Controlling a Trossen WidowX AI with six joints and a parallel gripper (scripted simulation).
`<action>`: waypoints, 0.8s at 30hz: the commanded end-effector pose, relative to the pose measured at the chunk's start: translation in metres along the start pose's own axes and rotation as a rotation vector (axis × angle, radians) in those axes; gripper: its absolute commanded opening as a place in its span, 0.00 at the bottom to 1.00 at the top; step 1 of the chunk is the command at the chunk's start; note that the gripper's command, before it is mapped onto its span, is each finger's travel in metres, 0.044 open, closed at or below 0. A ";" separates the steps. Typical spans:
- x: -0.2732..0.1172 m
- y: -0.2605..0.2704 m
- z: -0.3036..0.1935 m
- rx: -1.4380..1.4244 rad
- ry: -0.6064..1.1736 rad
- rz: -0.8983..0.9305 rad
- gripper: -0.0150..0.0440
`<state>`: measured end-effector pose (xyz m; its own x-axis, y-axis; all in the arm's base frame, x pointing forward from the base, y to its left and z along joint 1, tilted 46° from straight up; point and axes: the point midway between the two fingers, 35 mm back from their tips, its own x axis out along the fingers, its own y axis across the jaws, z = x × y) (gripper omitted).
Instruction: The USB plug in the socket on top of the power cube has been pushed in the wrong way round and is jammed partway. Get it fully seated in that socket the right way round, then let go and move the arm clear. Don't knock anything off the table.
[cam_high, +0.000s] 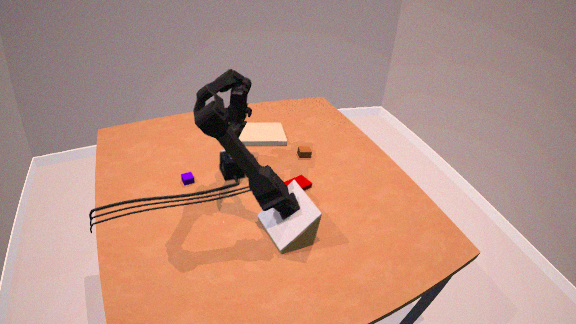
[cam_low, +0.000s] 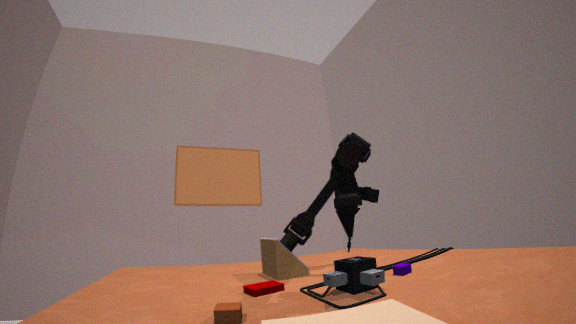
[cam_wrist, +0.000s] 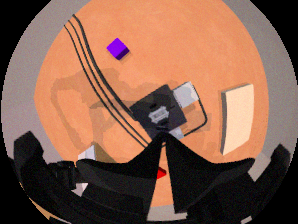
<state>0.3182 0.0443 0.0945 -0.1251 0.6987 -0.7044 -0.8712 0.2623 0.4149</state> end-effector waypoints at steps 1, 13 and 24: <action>0.000 0.000 0.000 -0.100 0.000 0.000 0.25; 0.000 0.000 0.000 -0.414 0.000 0.000 0.25; 0.000 0.000 0.000 -0.610 0.000 0.000 0.25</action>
<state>0.3181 0.0444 0.0946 -0.1253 0.6990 -0.7040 -0.9886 -0.1480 0.0290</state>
